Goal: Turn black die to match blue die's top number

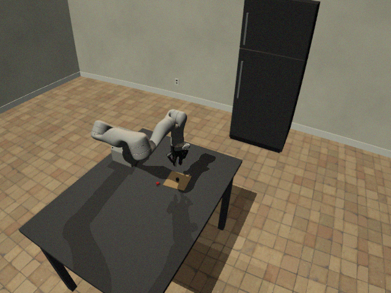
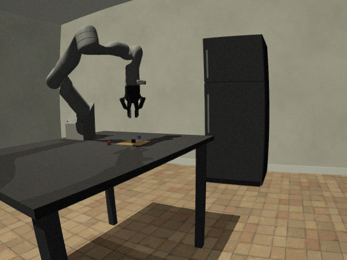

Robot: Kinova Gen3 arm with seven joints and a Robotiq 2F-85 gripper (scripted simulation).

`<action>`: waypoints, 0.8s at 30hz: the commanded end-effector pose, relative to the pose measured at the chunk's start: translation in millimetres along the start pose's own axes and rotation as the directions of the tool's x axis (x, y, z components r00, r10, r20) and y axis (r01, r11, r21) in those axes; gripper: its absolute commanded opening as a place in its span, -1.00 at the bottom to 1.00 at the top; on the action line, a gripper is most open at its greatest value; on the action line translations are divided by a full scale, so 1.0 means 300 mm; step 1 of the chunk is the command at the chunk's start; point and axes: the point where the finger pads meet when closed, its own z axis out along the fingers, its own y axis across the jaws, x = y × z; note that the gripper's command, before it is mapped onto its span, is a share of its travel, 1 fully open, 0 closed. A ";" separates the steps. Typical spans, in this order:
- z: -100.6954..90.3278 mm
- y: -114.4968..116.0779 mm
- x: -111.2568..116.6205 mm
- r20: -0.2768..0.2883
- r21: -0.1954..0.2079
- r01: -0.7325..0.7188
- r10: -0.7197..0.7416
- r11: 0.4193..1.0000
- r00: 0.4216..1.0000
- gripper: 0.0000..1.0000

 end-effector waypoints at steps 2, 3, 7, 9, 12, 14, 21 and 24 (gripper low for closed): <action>-0.003 0.003 0.008 0.000 0.002 -0.006 0.006 1.000 1.000 1.00; -0.003 0.003 0.008 0.000 0.002 -0.006 0.006 1.000 1.000 1.00; -0.003 0.003 0.008 0.000 0.002 -0.006 0.006 1.000 1.000 1.00; -0.003 0.003 0.008 0.000 0.002 -0.006 0.006 1.000 1.000 1.00; -0.003 0.003 0.008 0.000 0.002 -0.006 0.006 1.000 1.000 1.00; -0.003 0.003 0.008 0.000 0.002 -0.006 0.006 1.000 1.000 1.00; -0.025 0.003 0.008 -0.004 -0.002 -0.007 0.007 1.000 1.000 1.00; -0.052 0.002 0.007 -0.004 -0.002 -0.007 0.007 1.000 1.000 1.00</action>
